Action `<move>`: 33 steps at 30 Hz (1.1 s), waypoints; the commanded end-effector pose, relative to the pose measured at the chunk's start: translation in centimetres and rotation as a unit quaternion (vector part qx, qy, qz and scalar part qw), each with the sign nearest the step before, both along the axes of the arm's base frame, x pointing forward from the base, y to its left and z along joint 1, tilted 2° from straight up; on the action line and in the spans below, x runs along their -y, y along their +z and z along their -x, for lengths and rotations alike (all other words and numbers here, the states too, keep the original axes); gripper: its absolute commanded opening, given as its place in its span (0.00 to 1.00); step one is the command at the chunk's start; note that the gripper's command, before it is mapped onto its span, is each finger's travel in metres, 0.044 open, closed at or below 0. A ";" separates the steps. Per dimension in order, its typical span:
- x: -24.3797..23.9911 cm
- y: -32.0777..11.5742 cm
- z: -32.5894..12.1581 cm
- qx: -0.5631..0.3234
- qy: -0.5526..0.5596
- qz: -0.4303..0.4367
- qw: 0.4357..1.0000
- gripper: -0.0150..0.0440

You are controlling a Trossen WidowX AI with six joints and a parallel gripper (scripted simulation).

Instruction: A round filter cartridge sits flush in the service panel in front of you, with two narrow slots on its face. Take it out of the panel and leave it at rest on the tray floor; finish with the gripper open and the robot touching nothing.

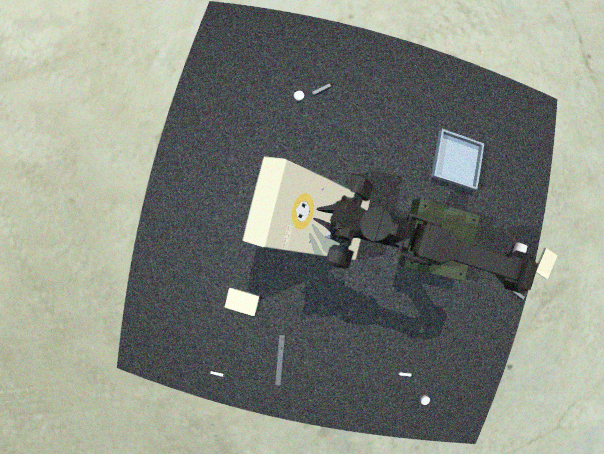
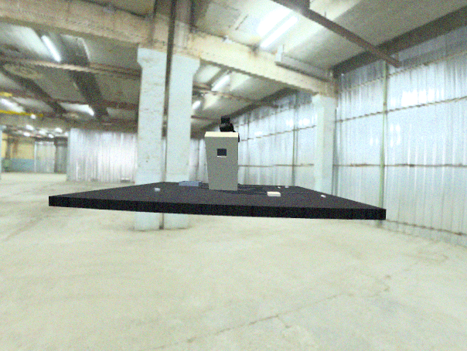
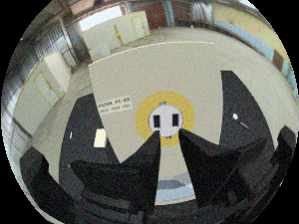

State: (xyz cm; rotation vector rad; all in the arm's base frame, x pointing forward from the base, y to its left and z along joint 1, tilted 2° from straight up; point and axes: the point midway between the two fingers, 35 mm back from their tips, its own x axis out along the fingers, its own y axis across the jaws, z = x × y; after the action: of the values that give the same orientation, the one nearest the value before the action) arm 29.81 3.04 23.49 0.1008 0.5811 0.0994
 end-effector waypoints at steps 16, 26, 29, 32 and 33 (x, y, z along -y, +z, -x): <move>-0.4 -1.9 -2.4 -0.002 -0.002 -0.002 1.000 0.41; -0.3 -2.0 -2.4 -0.002 -0.002 -0.002 1.000 0.41; -0.3 -2.0 -2.5 -0.002 -0.002 -0.002 1.000 0.41; -0.3 -2.0 -2.5 -0.002 -0.002 -0.002 1.000 0.41; -0.3 -2.0 -2.5 -0.002 -0.002 -0.002 1.000 0.41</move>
State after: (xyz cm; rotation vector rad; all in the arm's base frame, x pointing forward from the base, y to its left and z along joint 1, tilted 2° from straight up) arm 32.24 3.39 21.46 0.1026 0.5869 0.1003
